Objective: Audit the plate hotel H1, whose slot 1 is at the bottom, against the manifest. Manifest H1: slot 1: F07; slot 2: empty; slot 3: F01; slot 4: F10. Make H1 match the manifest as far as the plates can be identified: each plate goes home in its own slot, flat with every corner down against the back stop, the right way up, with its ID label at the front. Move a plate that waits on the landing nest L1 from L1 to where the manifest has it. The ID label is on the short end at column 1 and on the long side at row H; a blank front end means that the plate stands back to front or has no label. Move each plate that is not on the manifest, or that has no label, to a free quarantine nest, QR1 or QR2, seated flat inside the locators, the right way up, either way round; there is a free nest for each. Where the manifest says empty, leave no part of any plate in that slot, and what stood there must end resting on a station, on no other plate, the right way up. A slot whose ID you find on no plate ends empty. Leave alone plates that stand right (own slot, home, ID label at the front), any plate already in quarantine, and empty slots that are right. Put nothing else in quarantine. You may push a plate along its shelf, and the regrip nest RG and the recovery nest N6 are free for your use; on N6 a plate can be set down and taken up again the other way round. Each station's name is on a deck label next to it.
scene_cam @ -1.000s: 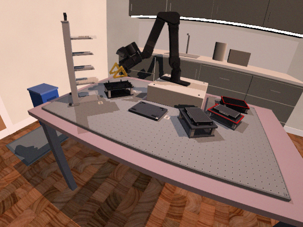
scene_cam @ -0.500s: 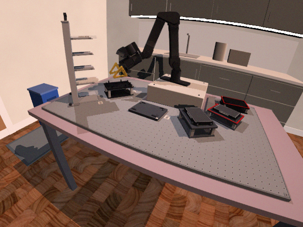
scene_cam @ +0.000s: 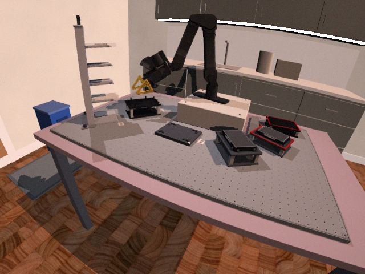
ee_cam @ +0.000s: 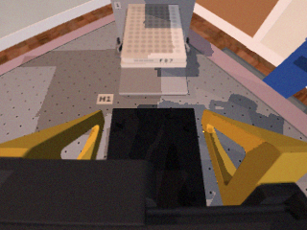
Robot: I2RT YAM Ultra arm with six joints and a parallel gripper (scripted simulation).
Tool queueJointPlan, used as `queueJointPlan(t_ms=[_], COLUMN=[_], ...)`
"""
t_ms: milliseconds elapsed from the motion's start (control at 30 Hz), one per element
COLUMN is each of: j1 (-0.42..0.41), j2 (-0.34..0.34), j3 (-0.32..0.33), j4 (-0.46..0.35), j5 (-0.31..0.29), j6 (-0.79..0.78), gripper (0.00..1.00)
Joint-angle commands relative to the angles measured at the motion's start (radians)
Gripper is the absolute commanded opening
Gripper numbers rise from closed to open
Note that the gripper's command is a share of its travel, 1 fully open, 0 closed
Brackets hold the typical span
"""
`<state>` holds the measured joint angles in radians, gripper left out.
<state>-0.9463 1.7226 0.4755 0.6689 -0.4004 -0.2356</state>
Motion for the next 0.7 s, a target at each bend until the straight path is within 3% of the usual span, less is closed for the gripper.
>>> queueJointPlan(t_ms=[0, 667], j1=[-0.005, -0.055], j2=[-0.012, -0.102], j3=[-0.006, -0.087], j4=[0.005, -0.017], j5=[-0.005, -0.046], j6=[-0.001, -0.031], gripper=[1.00, 1.00])
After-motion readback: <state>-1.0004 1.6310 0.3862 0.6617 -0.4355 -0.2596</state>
